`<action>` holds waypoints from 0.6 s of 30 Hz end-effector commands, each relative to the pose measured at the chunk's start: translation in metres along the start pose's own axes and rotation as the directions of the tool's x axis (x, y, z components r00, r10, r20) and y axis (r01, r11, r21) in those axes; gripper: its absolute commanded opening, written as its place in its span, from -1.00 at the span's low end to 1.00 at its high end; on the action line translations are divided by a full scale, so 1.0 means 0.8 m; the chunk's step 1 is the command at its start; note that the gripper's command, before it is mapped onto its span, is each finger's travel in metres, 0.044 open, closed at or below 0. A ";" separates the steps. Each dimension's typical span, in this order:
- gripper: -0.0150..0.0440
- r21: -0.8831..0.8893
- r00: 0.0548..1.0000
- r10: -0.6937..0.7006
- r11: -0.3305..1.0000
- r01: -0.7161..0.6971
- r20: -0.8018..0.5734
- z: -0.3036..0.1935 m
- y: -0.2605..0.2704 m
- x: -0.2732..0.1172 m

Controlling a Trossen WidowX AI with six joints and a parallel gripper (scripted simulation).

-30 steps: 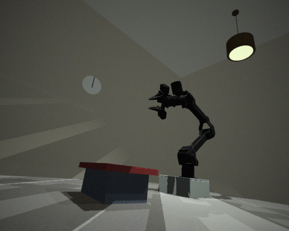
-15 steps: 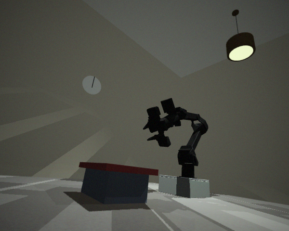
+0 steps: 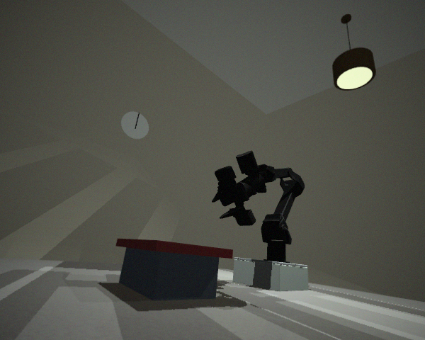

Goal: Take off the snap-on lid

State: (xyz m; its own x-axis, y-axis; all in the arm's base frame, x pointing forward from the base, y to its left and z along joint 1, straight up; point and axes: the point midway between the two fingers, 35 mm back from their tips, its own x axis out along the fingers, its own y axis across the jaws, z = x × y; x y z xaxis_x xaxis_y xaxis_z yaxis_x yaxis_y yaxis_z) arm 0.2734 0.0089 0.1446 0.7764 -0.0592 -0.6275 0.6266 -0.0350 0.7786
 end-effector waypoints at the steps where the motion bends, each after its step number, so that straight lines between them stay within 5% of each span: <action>1: 0.31 0.008 1.000 -0.011 1.000 0.011 -0.008 -0.003 -0.021 0.019; 5: 0.31 0.008 1.000 -0.011 1.000 0.011 -0.008 -0.003 -0.065 0.052; 18: 0.31 0.007 1.000 -0.012 1.000 0.012 -0.008 -0.004 -0.065 0.065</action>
State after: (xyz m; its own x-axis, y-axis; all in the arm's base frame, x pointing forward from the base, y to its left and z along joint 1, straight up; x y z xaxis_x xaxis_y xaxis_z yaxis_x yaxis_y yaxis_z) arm 0.2782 0.0102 0.0763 0.7723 -0.0543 -0.6330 0.6316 -0.0413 0.7742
